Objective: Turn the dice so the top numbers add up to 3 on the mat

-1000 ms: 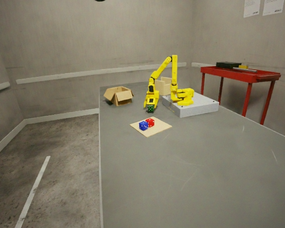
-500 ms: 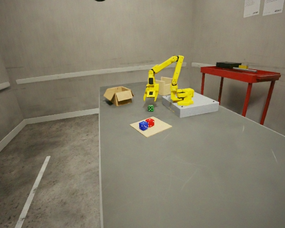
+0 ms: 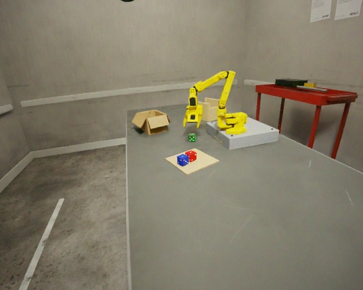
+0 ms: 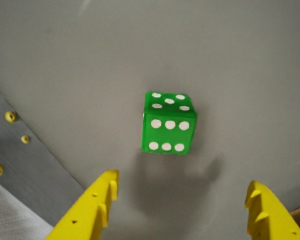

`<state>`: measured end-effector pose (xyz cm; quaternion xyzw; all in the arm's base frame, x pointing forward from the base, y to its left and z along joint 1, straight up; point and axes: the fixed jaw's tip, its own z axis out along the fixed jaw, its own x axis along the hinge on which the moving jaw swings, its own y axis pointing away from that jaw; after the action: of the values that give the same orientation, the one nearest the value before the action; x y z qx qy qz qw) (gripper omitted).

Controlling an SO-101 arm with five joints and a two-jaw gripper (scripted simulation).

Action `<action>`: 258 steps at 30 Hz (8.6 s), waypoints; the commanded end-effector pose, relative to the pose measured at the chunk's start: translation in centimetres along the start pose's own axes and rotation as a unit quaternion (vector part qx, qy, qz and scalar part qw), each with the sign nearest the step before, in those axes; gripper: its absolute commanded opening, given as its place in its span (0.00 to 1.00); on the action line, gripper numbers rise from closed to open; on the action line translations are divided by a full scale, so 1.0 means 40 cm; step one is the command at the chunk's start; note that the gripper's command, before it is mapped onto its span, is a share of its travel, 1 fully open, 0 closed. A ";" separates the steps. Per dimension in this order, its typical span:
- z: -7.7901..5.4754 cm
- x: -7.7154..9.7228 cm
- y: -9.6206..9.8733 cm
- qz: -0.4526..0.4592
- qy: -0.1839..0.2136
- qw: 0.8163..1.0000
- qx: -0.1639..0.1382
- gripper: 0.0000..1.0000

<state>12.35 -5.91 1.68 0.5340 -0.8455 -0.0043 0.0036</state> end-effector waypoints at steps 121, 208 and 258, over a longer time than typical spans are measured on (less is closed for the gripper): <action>-0.147 -0.071 -0.160 0.704 -0.056 0.706 0.046 0.35; 0.107 -0.068 -0.061 0.695 0.144 0.695 -0.113 0.35; 0.128 -0.049 -0.060 0.696 0.140 0.693 -0.121 0.22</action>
<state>15.75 -5.06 -3.17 -0.2190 -0.9587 -0.0232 0.1801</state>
